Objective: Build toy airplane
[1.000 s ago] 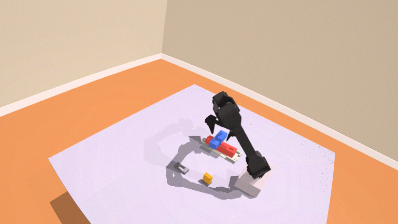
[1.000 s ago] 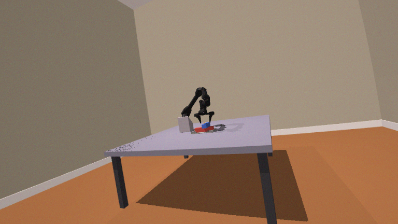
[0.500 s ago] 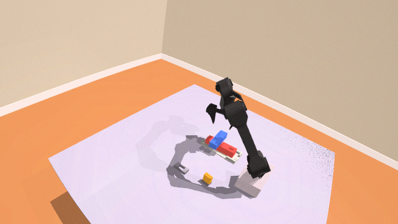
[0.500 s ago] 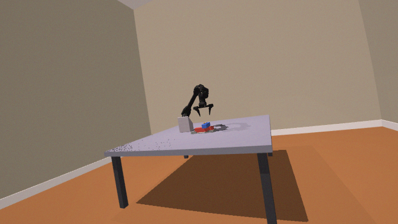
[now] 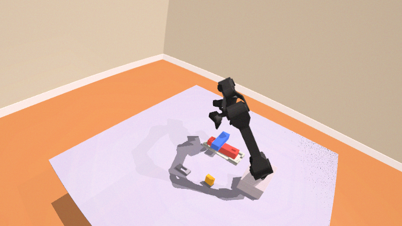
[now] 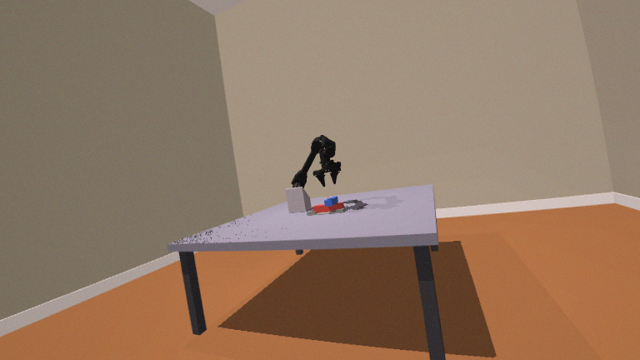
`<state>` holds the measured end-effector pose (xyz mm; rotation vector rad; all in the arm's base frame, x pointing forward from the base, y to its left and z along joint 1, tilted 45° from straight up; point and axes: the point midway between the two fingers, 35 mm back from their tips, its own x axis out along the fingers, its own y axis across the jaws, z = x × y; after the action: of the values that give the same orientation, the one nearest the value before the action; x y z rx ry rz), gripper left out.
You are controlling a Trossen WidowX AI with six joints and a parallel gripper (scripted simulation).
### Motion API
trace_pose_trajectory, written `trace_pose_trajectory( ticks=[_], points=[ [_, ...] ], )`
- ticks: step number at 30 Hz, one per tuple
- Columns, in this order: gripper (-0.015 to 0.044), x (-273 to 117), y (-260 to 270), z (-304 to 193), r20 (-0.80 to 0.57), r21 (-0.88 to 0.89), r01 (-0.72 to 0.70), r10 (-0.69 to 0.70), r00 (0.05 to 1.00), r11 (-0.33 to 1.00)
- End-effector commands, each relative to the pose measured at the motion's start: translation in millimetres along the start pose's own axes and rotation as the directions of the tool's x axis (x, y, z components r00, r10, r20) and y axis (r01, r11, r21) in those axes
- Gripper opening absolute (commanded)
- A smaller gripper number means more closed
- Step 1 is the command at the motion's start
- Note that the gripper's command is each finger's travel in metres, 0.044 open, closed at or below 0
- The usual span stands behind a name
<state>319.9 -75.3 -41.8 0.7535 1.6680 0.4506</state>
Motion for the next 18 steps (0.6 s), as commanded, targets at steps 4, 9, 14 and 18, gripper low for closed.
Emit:
trace_pose_trajectory(
  ticks=[4, 9, 14, 18],
  points=[
    [0.044, 2, -2, -1, -0.012, -0.257, -0.004, 0.0, 1.0, 0.966],
    [0.044, 0, 8, -4, -0.012, -0.256, -0.002, -0.001, 1.0, 0.967],
    [0.044, -10, 72, -35, -0.009, -0.252, 0.007, -0.009, 1.0, 0.968],
    [0.044, -12, 117, -69, -0.008, -0.25, 0.008, -0.01, 1.0, 0.968]
  ],
)
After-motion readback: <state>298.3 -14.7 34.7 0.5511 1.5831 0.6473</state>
